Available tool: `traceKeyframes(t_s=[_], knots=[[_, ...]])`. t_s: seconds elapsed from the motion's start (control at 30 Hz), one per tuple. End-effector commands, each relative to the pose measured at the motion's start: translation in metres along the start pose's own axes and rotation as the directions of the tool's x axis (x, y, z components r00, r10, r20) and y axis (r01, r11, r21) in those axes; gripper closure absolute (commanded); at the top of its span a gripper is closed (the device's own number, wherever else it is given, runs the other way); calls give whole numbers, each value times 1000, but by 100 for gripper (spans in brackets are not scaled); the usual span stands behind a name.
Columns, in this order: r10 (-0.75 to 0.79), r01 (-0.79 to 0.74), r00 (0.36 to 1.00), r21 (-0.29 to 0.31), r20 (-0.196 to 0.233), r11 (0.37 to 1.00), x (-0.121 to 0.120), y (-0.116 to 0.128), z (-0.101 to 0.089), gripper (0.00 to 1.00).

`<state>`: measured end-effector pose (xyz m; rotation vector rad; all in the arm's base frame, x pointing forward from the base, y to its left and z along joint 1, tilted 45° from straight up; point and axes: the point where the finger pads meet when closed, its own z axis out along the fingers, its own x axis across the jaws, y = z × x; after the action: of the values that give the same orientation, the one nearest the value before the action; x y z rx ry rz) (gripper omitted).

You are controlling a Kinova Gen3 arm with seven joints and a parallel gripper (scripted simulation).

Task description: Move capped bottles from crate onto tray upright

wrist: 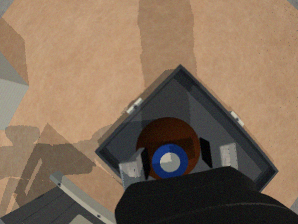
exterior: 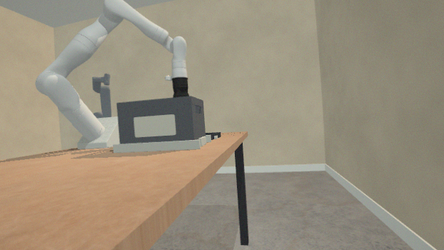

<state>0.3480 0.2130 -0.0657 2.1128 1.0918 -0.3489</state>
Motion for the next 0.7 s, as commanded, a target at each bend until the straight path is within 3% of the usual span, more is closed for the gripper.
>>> traceKeyframes(t_s=[0.0,0.07,0.57,0.67], knots=[[0,0,1000,0,-2,1000,1,0,-1,0],[0,0,1000,0,-2,1000,1,0,-1,0],[0,0,1000,4,2,1000,1,0,-51,0],[-2,2,1000,7,9,1000,-1,-1,-44,0]])
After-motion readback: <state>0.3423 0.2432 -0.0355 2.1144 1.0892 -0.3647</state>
